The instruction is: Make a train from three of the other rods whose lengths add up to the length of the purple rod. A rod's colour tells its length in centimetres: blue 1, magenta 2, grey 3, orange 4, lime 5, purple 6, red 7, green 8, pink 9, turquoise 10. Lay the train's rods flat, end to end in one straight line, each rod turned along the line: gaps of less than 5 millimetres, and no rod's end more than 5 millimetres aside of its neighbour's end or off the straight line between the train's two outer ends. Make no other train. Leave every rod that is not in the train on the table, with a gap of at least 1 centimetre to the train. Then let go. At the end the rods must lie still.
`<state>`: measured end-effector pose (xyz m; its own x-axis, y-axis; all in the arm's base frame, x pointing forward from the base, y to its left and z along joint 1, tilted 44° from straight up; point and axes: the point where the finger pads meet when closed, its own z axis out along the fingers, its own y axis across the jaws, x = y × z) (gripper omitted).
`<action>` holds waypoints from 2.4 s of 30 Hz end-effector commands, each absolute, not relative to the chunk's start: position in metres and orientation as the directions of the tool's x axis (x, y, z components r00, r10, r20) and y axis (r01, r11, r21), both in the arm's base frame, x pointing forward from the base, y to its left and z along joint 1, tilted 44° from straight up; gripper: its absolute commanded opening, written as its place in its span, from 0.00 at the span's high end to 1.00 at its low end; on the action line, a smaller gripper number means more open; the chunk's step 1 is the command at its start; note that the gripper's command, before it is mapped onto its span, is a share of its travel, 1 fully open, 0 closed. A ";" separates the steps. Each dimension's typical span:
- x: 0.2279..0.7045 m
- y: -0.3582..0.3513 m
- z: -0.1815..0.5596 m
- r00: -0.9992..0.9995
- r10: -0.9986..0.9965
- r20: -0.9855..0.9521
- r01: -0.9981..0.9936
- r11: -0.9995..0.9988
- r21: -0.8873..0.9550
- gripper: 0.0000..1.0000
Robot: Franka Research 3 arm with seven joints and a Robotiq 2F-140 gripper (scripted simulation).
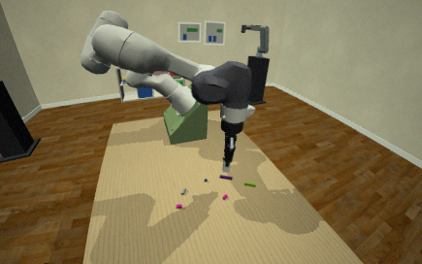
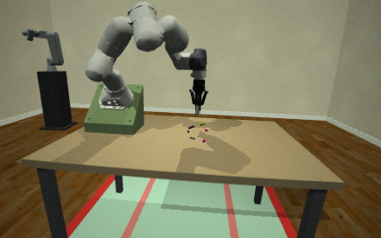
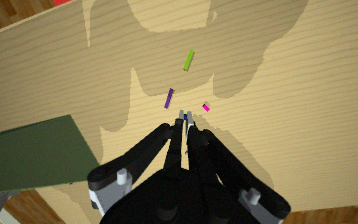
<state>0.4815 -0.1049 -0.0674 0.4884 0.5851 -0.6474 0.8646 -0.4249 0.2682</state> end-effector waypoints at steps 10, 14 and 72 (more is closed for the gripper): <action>0.478 -0.126 -0.091 0.461 0.601 -0.653 0.879 -0.407 0.247 0.97; 0.477 -0.135 -0.100 0.461 0.601 -0.653 0.879 -0.407 0.247 0.97; 0.472 -0.164 -0.130 0.461 0.601 -0.653 0.879 -0.407 0.247 0.97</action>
<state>0.4711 -0.1635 -0.1291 0.4568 0.6008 -0.6560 0.8815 -0.4047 0.2432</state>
